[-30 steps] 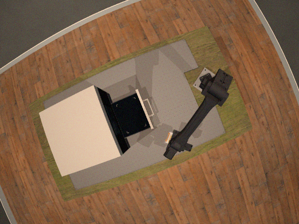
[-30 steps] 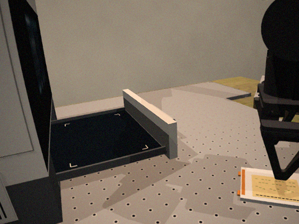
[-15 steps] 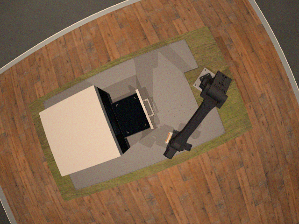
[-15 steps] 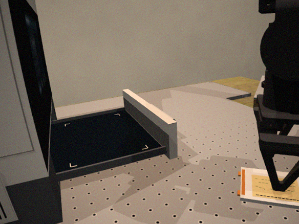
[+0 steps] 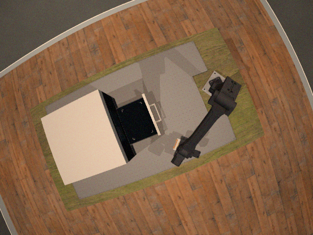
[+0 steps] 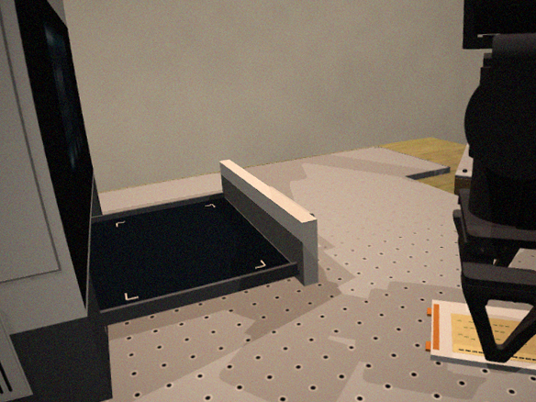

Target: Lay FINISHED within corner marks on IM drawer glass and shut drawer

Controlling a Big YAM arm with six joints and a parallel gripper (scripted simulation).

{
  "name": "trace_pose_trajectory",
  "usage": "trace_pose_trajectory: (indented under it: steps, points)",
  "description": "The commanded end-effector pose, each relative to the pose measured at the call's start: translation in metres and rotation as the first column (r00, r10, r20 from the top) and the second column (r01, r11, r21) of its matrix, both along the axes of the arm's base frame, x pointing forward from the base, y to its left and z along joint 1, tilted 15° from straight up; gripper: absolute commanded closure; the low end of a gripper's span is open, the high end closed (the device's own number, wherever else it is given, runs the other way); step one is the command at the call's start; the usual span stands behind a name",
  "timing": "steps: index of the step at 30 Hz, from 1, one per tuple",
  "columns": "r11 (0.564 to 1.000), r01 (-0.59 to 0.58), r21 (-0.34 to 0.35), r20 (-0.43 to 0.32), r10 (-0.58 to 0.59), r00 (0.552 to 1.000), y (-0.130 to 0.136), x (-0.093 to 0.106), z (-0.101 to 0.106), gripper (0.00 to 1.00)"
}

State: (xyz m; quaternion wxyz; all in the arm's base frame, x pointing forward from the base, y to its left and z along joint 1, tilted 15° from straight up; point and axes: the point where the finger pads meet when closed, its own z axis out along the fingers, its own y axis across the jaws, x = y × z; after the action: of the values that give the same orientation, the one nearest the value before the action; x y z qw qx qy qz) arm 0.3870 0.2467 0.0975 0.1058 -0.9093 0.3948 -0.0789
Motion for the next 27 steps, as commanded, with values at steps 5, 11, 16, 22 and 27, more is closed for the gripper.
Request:
trace_pose_trajectory:
  steps: [5, 11, 16, 22, 27]
  points:
    - [1.0, -0.006, -0.005, -0.008, 0.006, 1.0, -0.0007, 0.0026, -0.0189, 0.0]
    - [1.0, -0.005, -0.005, -0.008, 0.005, 1.0, -0.0004, 0.0036, -0.0235, 0.0]
    - [1.0, -0.005, 0.001, 0.002, 0.005, 1.0, 0.0001, 0.0042, -0.018, 0.0]
    - [1.0, -0.005, 0.001, 0.002, 0.005, 1.0, 0.0001, 0.0042, -0.018, 0.0]
    - [1.0, -0.005, 0.001, 0.002, 0.005, 1.0, 0.0001, 0.0042, -0.018, 0.0]
